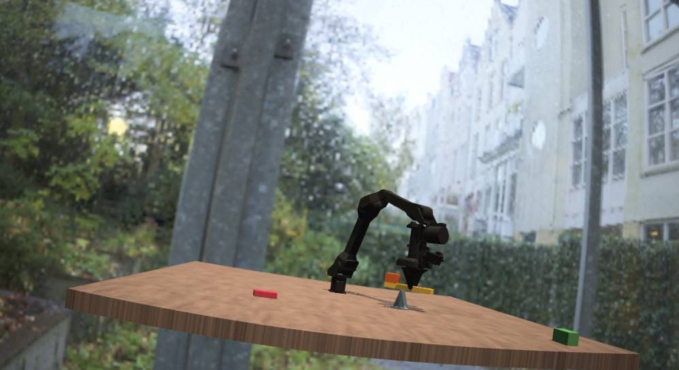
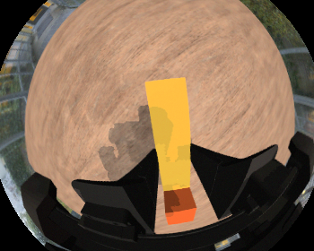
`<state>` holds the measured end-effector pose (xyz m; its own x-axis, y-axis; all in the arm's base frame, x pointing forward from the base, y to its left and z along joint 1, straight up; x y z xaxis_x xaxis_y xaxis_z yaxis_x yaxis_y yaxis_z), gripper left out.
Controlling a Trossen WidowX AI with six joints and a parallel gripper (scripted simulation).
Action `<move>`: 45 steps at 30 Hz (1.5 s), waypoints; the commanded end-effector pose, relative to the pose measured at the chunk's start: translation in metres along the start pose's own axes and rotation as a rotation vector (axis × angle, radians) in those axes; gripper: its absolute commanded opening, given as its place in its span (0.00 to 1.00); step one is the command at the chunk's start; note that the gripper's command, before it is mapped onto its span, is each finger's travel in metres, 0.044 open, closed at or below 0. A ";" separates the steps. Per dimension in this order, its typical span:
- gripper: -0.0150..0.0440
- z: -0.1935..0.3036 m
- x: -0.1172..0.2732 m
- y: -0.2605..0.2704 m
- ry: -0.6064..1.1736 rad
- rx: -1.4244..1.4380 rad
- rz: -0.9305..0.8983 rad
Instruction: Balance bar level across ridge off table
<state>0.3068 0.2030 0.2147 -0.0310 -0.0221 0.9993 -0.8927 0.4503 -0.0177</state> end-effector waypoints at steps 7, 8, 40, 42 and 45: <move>0.54 0.000 0.000 0.000 0.000 0.000 0.000; 0.54 0.000 0.000 0.000 0.000 0.000 0.000; 0.55 0.000 0.000 0.000 0.000 0.000 0.000; 0.57 0.000 0.000 0.000 0.000 0.000 0.000; 0.57 0.000 0.000 0.000 0.000 0.000 0.000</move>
<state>0.3068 0.2029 0.2147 -0.0310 -0.0222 0.9993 -0.8926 0.4504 -0.0177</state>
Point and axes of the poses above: the point midway between the two fingers, 35 mm back from their tips, its own x axis back along the fingers, its own y axis across the jaws, z = x × y, the point moved 10 cm from there along x, back along the fingers, and after that the axes turned 11 degrees about x, right-handed, at the moved point
